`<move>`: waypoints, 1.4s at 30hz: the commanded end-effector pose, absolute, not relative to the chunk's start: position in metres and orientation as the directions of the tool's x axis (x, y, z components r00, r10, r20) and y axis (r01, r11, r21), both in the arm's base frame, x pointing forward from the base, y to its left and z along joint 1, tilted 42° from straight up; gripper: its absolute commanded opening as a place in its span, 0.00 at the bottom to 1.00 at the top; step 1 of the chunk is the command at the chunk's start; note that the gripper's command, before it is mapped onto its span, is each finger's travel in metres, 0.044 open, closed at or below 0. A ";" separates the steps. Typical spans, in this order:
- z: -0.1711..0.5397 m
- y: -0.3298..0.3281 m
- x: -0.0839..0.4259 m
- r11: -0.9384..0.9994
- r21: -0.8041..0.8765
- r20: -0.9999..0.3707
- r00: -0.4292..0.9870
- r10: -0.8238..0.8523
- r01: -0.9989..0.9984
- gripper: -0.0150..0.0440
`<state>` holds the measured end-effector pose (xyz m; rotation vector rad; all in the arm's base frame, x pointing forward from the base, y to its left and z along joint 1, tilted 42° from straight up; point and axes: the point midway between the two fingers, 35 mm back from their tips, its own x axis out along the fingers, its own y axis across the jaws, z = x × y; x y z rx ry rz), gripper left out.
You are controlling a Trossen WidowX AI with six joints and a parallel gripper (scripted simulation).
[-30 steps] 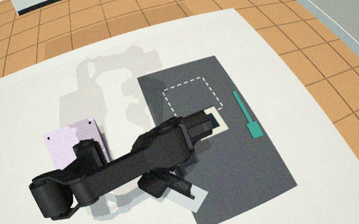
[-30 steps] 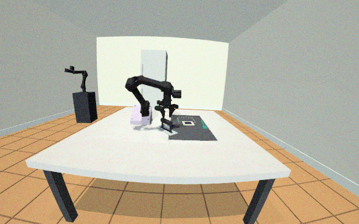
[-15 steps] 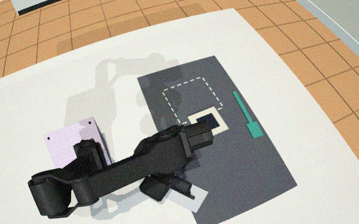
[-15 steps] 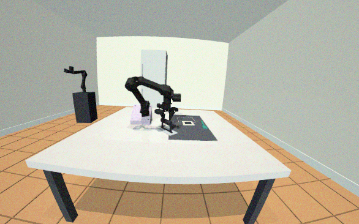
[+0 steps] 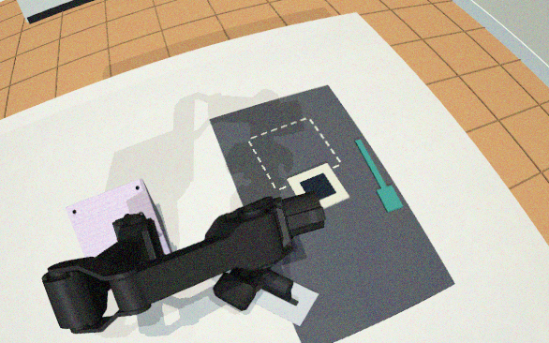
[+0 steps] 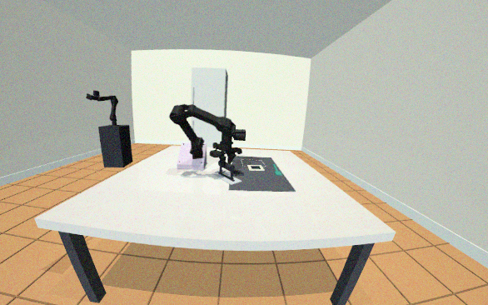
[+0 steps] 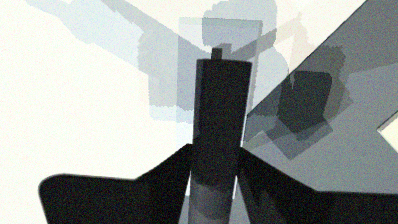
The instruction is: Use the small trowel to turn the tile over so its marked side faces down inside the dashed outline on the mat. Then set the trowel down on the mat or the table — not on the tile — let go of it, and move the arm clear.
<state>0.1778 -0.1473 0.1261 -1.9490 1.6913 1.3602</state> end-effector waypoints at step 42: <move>0.125 -0.148 0.177 -0.100 0.212 -0.745 -0.094 -0.661 -0.972 0.56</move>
